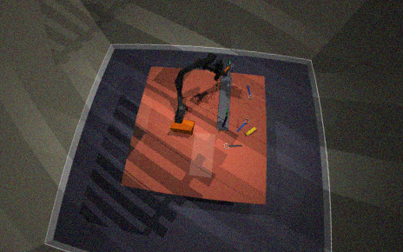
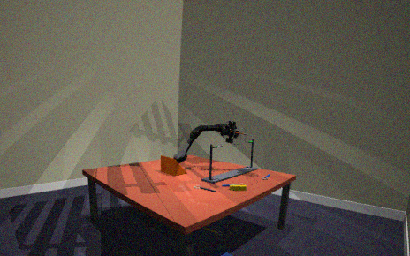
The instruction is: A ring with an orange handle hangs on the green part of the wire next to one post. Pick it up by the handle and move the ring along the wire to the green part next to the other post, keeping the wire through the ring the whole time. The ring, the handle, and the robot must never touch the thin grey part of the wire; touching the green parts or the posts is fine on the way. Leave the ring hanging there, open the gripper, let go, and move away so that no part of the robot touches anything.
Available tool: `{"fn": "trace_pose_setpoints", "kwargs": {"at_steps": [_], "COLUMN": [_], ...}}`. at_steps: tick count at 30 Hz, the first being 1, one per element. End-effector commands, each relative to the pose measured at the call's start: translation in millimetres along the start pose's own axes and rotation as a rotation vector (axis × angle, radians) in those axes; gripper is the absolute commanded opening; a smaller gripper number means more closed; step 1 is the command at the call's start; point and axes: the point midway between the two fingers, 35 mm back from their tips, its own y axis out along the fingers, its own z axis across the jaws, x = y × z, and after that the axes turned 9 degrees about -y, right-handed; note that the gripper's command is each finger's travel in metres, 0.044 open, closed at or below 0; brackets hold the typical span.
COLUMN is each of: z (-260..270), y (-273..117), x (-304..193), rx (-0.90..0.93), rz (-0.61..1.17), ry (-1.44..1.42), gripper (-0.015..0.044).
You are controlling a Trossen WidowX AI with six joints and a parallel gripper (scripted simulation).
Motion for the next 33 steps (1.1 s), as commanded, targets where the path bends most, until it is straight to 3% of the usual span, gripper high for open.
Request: {"fn": "trace_pose_setpoints", "kwargs": {"at_steps": [1, 33], "z": [0, 39], "y": [-1, -11], "x": [1, 24], "rx": [0.024, 0.387], "rz": [-0.007, -0.06], "ry": [0.058, 0.687], "gripper": [-0.015, -0.015]}}
